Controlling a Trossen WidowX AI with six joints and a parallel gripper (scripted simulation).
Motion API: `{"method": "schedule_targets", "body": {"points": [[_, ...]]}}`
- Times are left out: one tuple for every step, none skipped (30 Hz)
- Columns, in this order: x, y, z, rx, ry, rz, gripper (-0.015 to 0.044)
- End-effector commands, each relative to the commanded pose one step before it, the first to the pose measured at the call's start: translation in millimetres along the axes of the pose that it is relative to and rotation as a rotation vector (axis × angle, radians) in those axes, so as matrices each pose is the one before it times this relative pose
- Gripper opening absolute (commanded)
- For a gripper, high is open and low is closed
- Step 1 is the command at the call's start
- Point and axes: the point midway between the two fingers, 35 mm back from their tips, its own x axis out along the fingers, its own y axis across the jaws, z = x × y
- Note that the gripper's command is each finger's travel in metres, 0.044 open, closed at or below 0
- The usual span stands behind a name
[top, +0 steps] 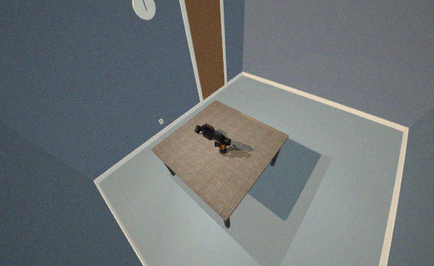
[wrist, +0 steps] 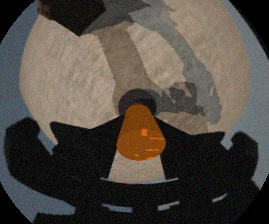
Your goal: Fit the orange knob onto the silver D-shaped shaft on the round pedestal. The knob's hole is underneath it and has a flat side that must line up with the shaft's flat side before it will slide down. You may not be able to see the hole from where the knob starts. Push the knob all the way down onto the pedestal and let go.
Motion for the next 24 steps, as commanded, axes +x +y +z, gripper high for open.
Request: {"method": "schedule_targets", "body": {"points": [[0.07,0.76,-0.69,-0.0023,0.00271,0.00130,0.0000],[-1.02,0.01,-0.32,0.0000,-0.00001,-0.00003,0.0000],[-0.98,0.12,-0.42,0.0000,-0.00001,-0.00002,0.0000],[-1.01,0.23,-0.57,0.0000,0.00000,-0.00002,0.0000],[-0.50,0.20,-0.31,0.0000,0.00000,0.00000,0.0000],[-0.47,0.22,-0.04,0.0000,-0.00001,0.00000,0.0000],[-0.41,0.18,-0.07,0.0000,-0.00001,0.00000,0.0000],[-0.04,0.01,-0.02,-0.0087,0.00000,0.00000,0.0000],[-0.07,0.01,-0.06,-0.0166,0.00000,0.00000,0.0000],[-0.09,0.00,-0.11,-0.0282,0.00000,0.00000,0.0000],[-0.11,-0.02,-0.21,-0.0322,0.00000,0.00000,0.0000],[-0.14,-0.06,-0.37,-0.0387,0.00001,0.00000,0.0000],[-0.13,-0.13,-0.60,-0.0436,0.00002,-0.00001,0.0000],[-0.01,-0.20,-0.70,-0.0308,0.00003,-0.00001,0.0000],[0.17,-0.27,-0.61,-0.0104,0.00003,-0.00001,0.0000],[0.24,-0.30,-0.41,0.0000,0.00002,-0.00001,0.0000],[0.30,-0.44,-0.43,0.0000,0.00002,-0.00001,0.0000],[0.45,-0.61,-0.23,0.0000,0.00002,-0.00001,0.0000],[0.43,-0.39,0.07,0.0000,0.00001,0.00000,0.0000],[0.33,-0.08,0.15,0.0000,0.00000,0.00001,0.0000],[0.19,0.01,0.11,0.0000,0.00000,0.00001,0.0000],[0.00,0.00,0.00,0.0000,0.00000,0.00000,0.0000],[-0.03,0.16,0.12,0.0000,-0.00001,0.00001,0.0000],[-0.08,0.16,0.13,0.0000,-0.00001,0.00000,0.0000]]}}
